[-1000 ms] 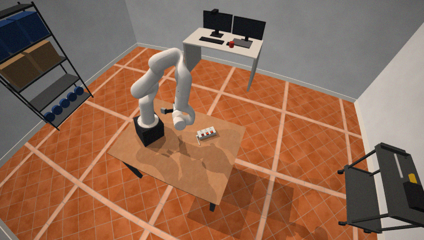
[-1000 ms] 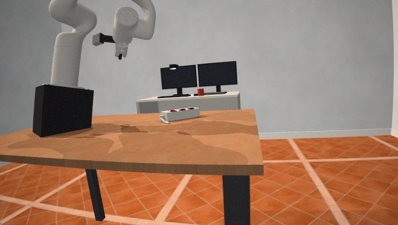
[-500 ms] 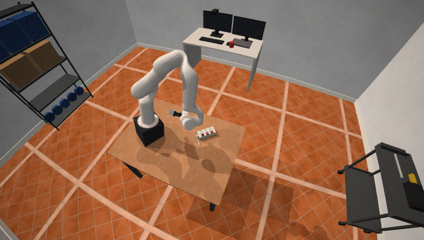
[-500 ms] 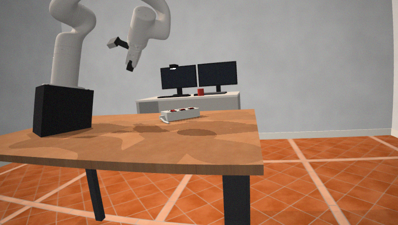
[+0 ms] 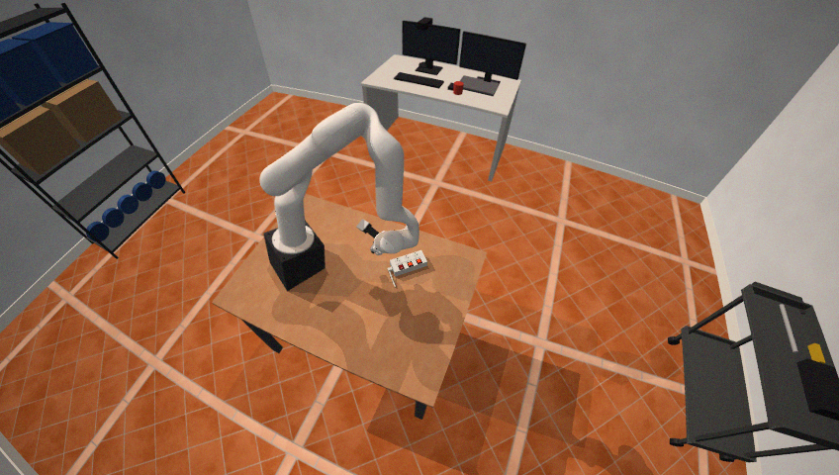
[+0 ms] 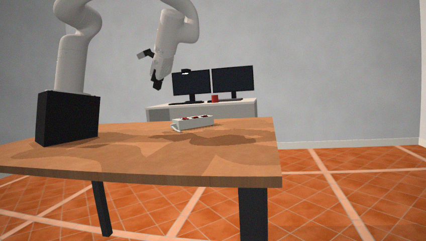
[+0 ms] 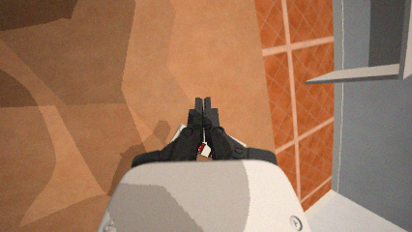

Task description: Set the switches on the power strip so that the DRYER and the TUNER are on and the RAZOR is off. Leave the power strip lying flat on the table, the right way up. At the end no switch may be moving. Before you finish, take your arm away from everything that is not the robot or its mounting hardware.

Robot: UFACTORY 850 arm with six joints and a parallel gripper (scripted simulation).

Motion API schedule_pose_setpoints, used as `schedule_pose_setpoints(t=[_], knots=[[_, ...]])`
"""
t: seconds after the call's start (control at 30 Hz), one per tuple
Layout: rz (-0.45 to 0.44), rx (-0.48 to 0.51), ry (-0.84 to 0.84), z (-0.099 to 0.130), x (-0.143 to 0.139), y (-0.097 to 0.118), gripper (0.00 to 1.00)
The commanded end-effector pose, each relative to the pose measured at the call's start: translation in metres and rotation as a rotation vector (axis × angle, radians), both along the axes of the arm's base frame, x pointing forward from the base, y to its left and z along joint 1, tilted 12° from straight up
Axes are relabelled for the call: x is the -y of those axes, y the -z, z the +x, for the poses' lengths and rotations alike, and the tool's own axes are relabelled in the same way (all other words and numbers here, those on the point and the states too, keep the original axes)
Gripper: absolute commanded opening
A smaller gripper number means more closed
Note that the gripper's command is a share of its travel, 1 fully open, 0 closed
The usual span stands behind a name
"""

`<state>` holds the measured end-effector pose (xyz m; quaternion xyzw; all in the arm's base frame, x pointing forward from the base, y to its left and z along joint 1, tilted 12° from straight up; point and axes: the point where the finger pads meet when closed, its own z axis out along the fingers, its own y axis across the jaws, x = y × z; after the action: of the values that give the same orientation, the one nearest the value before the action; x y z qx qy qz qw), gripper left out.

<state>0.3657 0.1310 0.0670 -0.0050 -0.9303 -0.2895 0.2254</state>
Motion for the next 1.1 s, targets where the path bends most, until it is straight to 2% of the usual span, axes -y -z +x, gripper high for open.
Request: schedule_pose_setpoints(t=[0.0, 0.03, 0.07, 0.13, 0.17, 0.27, 0.33, 0.4, 0.43, 0.6, 0.67, 0.77, 1.07], knots=[[-0.147, -0.005, 0.122, 0.039, -0.003, 0.019, 0.0], [-0.147, -0.005, 0.122, 0.039, -0.003, 0.019, 0.0], [-0.196, 0.0, 0.181, 0.055, -0.004, 0.025, 0.0], [-0.196, 0.0, 0.181, 0.055, -0.004, 0.025, 0.0], [-0.24, 0.006, 0.24, 0.07, -0.006, 0.029, 0.0], [-0.24, 0.006, 0.24, 0.07, -0.006, 0.029, 0.0], [-0.312, 0.019, 0.352, 0.099, -0.009, 0.037, 0.0], [-0.312, 0.019, 0.352, 0.099, -0.009, 0.037, 0.0], [-0.341, 0.026, 0.404, 0.112, -0.011, 0.039, 0.0], [-0.385, 0.039, 0.497, 0.134, -0.014, 0.043, 0.0], [-0.415, 0.049, 0.571, 0.152, -0.016, 0.046, 0.0], [-0.433, 0.057, 0.625, 0.164, -0.019, 0.047, 0.0], [-0.45, 0.065, 0.682, 0.177, -0.021, 0.048, 0.0]])
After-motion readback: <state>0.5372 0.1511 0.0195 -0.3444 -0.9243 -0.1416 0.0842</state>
